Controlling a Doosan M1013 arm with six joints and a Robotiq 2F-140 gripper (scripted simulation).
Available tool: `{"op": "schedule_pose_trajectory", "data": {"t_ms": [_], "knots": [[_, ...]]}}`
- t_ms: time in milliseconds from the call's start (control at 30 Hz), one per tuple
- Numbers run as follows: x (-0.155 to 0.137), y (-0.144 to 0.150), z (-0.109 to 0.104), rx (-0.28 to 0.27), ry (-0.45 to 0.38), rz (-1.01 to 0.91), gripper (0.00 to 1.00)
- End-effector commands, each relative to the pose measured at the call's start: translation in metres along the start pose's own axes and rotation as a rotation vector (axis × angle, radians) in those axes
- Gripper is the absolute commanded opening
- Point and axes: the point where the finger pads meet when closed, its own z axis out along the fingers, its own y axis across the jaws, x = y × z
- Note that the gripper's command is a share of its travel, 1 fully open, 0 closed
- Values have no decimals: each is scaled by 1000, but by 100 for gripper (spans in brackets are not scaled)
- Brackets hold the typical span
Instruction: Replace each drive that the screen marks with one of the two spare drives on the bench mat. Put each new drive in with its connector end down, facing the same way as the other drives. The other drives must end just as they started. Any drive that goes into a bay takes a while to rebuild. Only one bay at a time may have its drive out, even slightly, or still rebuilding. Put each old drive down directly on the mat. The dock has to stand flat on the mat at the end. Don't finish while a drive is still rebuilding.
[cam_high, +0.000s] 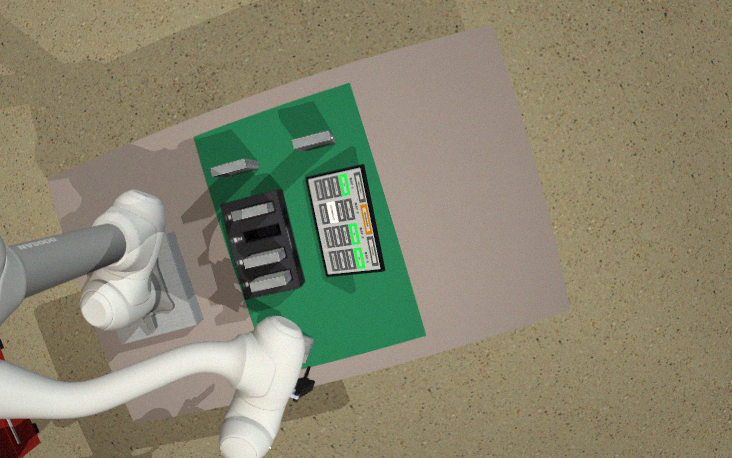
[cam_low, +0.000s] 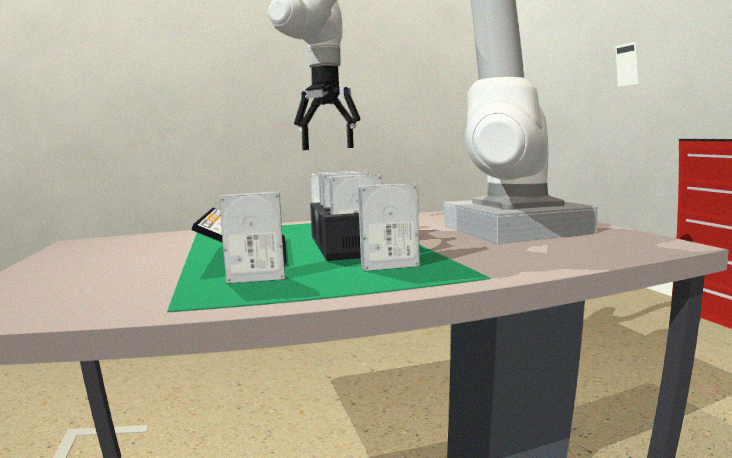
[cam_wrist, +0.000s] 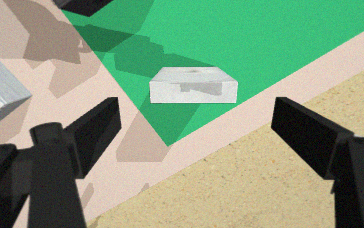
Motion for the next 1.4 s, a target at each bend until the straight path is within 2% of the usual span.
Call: {"op": "schedule_pose_trajectory", "data": {"t_ms": [0, 933, 1367], "knots": [[0, 0, 0, -1, 0, 0, 89], [0, 0, 6, -1, 0, 0, 89], [0, 0, 22, -1, 0, 0, 89]]}}
